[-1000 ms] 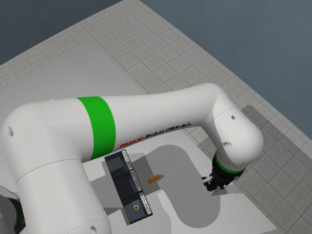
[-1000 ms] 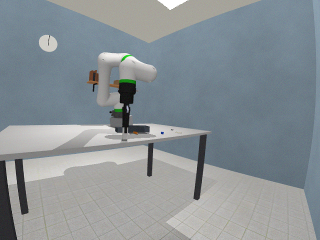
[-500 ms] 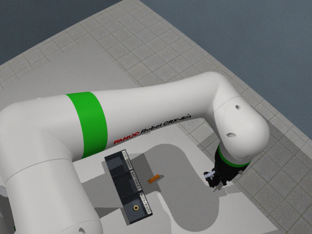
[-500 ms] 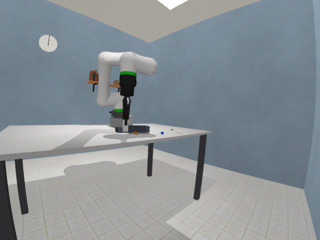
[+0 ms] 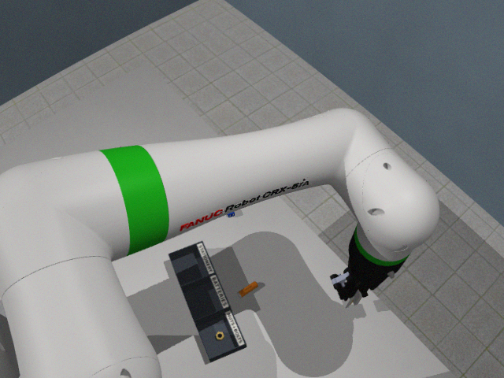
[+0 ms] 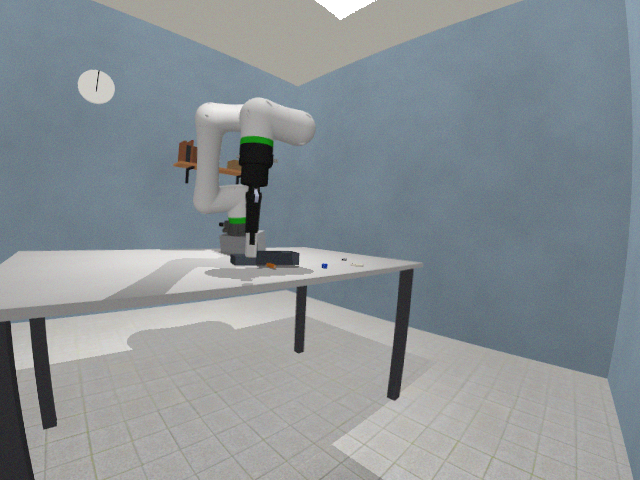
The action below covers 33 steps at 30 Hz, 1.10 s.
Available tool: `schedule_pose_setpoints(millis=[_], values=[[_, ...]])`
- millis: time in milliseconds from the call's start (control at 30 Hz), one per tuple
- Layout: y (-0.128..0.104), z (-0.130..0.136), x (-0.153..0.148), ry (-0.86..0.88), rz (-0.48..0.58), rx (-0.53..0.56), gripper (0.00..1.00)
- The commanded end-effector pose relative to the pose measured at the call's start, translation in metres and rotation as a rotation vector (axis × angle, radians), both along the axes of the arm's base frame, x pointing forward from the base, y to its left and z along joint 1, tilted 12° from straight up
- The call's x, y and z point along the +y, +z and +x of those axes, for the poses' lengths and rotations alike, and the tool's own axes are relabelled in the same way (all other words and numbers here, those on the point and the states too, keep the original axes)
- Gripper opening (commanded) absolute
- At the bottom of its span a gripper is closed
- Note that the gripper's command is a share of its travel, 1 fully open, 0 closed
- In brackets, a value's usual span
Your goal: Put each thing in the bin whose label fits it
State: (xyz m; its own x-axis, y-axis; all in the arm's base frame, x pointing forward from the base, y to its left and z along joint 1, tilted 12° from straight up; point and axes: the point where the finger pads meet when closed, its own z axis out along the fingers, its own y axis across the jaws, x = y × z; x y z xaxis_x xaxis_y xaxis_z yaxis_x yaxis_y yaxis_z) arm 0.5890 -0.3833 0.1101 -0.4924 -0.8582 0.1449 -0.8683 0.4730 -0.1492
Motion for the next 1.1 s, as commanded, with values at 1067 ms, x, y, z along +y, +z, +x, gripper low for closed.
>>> schedule_pose_setpoints(millis=[1067], values=[[-0.016, -0.122, 0.076, 0.000, 0.000, 0.000, 0.16]])
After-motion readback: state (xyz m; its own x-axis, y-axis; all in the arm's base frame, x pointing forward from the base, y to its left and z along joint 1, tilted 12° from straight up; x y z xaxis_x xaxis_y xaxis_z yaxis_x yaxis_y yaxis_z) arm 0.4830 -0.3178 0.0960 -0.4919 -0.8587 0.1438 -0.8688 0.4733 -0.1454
